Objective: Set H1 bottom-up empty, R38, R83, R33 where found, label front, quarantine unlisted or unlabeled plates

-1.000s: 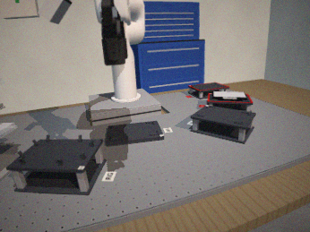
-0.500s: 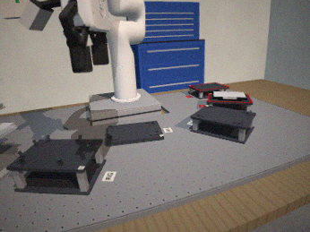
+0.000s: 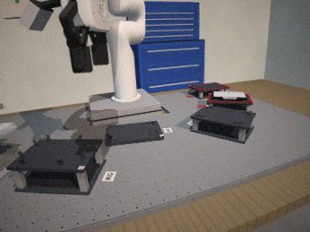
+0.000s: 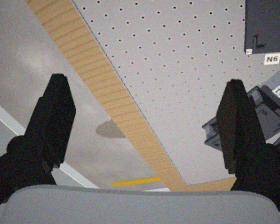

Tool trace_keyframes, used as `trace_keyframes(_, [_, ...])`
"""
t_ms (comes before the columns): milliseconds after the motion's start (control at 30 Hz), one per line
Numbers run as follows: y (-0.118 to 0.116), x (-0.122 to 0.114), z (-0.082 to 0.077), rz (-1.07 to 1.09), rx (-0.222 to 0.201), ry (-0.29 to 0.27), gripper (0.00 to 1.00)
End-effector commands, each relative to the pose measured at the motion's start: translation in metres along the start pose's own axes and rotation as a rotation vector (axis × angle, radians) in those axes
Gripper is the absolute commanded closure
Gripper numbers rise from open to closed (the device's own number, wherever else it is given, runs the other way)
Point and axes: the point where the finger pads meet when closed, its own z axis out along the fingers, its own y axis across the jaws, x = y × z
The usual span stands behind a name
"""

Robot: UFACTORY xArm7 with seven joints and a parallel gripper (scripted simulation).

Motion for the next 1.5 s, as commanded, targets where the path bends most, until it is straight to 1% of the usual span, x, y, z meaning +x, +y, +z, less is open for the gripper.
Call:
trace_keyframes(0, [-0.001, 0.0, -0.002, 0.0, 0.004, -0.001, 0.0])
trace_keyframes(167, [-0.001, 0.0, -0.005, 0.0, 0.004, -0.001, 0.0])
trace_keyframes(433, [-0.001, 0.0, -0.03, 0.0, 0.004, -0.001, 0.0])
trace_keyframes(833, [-0.001, 0.0, -0.03, 0.0, 0.004, -0.001, 0.0])
trace_keyframes(1233, [-0.001, 0.0, -0.01, 0.0, 0.004, -0.001, 0.0])
trace_keyframes(1300, [-0.001, 0.0, -0.01, 0.0, 0.004, -0.001, 0.0])
trace_keyframes(1467, [-0.001, 0.0, -0.002, 0.0, 0.004, -0.001, 0.0])
